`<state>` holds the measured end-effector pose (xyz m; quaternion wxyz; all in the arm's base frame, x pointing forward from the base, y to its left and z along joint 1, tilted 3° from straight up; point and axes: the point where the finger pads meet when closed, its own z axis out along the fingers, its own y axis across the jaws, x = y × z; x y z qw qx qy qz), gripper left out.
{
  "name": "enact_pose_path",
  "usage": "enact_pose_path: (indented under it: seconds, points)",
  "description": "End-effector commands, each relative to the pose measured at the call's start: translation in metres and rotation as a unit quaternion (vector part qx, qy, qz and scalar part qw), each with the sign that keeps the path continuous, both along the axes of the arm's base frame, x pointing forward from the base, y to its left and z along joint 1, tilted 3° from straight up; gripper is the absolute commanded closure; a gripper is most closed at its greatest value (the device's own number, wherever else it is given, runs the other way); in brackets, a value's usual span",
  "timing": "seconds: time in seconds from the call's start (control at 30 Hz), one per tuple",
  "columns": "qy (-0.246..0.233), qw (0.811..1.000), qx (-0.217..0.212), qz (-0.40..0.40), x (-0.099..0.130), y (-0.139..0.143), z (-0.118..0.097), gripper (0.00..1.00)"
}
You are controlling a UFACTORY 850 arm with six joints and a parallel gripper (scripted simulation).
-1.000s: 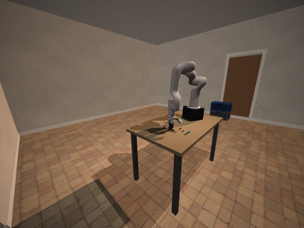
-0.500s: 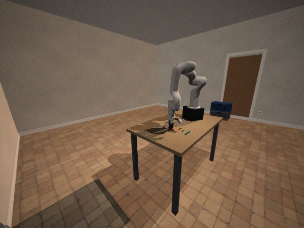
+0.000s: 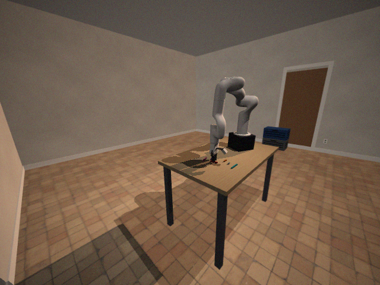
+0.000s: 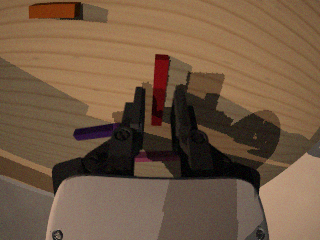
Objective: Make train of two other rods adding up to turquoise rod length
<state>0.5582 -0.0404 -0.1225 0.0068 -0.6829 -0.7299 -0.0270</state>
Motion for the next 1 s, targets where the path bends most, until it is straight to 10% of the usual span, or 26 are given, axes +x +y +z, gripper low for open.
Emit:
enact_pose_path:
  seconds: [0.0,0.97]
  points:
    - [-0.001,1.000,0.000,0.000,0.0010,-0.0001,0.0007,0.76]
    - [-0.001,1.000,0.000,0.000,0.0011,0.0000,-0.0017,0.76]
